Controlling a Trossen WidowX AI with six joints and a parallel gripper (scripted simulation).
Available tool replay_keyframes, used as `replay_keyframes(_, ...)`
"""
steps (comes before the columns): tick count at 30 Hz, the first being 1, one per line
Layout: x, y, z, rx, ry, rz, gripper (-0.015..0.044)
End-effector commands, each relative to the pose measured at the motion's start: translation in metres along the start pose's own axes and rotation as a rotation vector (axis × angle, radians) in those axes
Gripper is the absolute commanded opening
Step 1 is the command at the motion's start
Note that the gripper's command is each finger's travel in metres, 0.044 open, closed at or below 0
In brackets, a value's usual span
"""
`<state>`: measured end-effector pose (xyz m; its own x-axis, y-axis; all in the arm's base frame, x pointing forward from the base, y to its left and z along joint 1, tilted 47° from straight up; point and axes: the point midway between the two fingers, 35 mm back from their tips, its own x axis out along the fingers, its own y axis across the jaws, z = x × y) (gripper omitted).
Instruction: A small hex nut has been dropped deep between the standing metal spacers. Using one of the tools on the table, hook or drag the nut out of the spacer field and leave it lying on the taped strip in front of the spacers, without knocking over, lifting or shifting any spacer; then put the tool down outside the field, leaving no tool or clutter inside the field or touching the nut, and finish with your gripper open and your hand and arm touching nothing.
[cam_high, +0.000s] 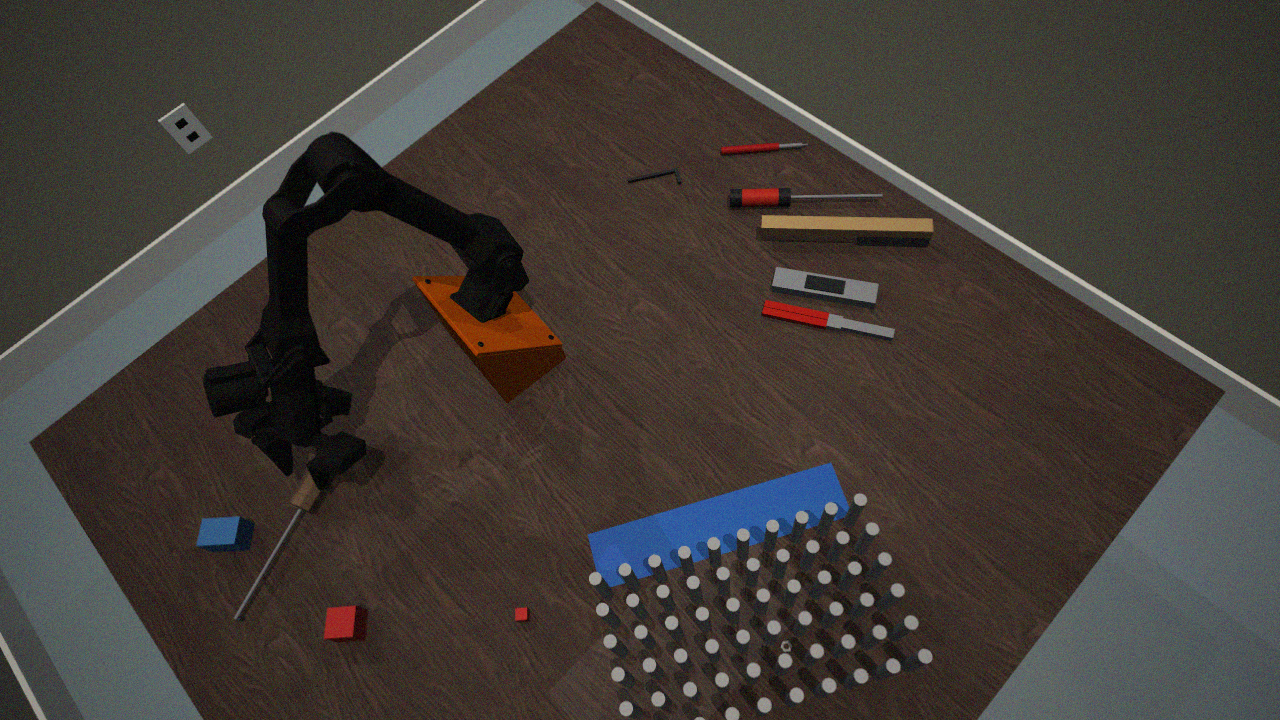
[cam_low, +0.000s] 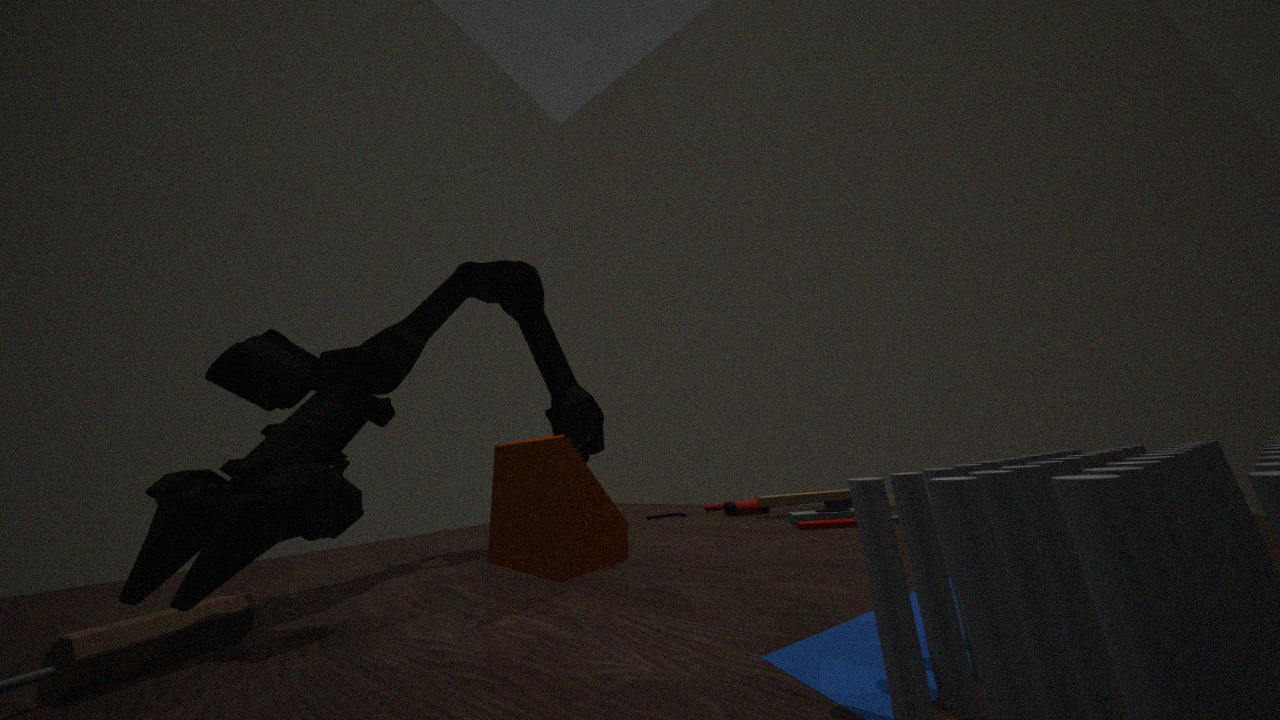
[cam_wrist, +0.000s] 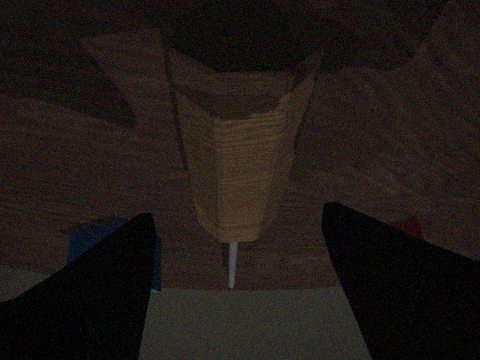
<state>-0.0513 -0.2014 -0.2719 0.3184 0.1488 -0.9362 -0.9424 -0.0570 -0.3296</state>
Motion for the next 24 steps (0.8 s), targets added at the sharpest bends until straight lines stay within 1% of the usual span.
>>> replay_keyframes(1, 0.006, 0.0, 0.006, -0.004, -0.006, 0.003, 0.028)
replay_keyframes(18, 0.026, -0.001, 0.021, -0.004, -0.006, 0.003, 0.028)
replay_keyframes(21, 0.026, -0.001, 0.021, -0.004, -0.006, 0.003, 0.0201)
replay_keyframes(24, 0.026, -0.001, 0.021, -0.004, -0.006, 0.003, 0.0181)
